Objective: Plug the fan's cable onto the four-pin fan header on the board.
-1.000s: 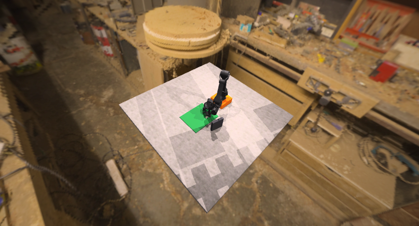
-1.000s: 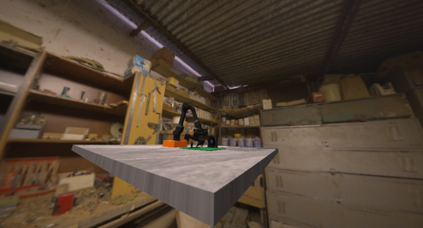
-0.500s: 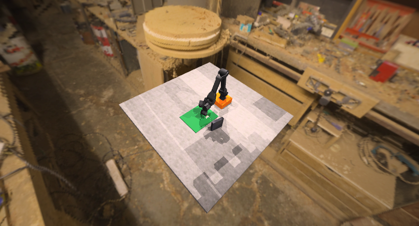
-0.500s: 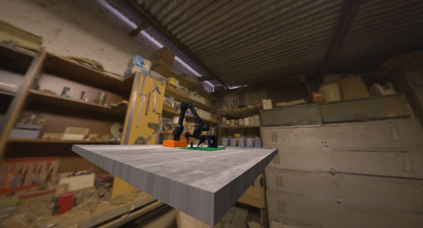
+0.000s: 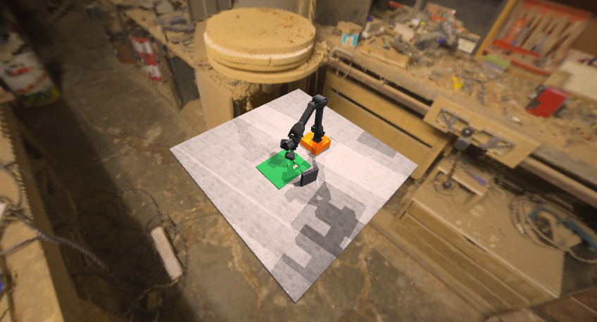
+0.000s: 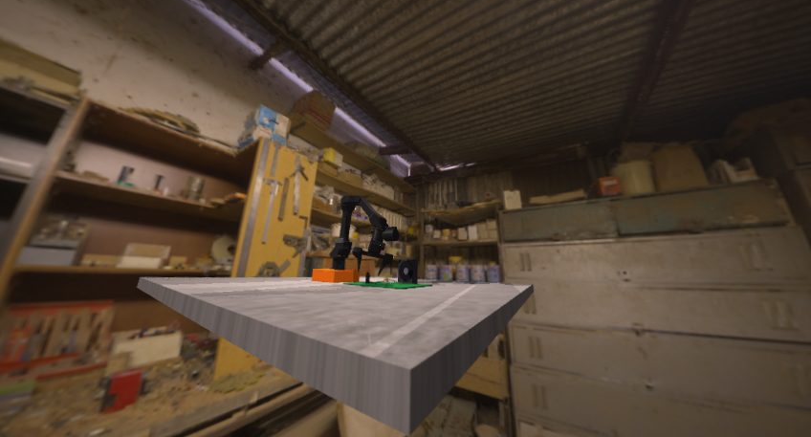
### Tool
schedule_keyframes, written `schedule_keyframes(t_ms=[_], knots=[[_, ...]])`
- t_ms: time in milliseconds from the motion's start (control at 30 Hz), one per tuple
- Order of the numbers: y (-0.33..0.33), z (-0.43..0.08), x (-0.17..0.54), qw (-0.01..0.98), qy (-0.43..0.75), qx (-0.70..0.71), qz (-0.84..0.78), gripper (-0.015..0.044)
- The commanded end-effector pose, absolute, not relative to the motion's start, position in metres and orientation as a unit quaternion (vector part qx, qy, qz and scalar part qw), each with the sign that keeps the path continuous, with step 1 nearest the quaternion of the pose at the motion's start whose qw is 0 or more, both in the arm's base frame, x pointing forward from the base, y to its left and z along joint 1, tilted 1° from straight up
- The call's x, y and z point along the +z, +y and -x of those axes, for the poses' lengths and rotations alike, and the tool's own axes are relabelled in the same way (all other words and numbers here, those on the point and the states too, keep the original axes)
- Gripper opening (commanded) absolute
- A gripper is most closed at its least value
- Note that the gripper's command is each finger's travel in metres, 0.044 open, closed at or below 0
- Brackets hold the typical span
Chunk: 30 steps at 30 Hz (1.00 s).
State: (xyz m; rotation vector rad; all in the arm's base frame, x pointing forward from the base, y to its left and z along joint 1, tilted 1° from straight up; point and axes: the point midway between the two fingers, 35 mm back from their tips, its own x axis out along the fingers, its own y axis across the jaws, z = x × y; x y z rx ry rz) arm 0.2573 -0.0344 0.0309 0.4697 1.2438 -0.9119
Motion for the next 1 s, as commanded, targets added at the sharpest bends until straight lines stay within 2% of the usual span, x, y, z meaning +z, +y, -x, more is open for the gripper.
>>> schedule_keyframes(t_ms=[0, 533, 733, 967], knots=[[-0.034, -0.257, 0.042, 0.683, 0.573, -0.390, -0.229, 0.0440], [-0.034, -0.246, 0.088, 0.651, 0.618, -0.316, -0.307, 0.0440], [-0.035, -0.247, 0.083, 0.654, 0.614, -0.327, -0.297, 0.0440], [-0.034, -0.245, 0.150, 0.662, 0.631, -0.288, -0.284, 0.0440]])
